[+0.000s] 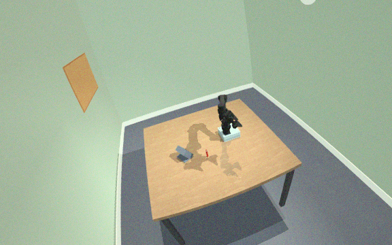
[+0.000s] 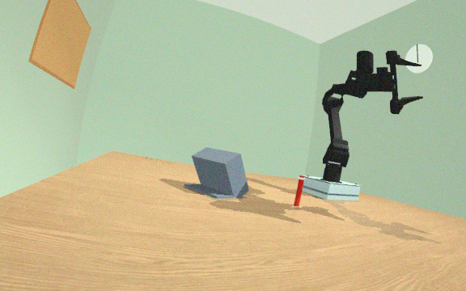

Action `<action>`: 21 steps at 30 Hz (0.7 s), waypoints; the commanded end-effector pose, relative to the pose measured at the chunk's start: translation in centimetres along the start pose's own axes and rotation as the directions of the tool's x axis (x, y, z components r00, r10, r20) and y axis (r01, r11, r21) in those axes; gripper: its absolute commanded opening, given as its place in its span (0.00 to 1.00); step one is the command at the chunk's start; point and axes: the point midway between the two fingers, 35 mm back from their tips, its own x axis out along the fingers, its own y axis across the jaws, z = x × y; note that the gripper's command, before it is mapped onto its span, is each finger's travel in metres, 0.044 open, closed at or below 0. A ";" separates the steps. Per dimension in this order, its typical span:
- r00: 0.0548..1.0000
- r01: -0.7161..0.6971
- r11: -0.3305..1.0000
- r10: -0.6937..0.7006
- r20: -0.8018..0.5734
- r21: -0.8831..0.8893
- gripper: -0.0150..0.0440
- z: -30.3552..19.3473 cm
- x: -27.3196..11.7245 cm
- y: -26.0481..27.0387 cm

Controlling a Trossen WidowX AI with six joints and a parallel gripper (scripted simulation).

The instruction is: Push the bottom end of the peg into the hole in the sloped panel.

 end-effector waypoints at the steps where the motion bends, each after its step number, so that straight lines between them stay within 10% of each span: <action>1: 0.994 0.015 0.999 -0.019 0.104 0.044 1.00 2.8 0.1 0.0; 21: 0.736 0.057 0.923 -0.297 0.609 0.381 1.00 18.0 -5.5 -4.7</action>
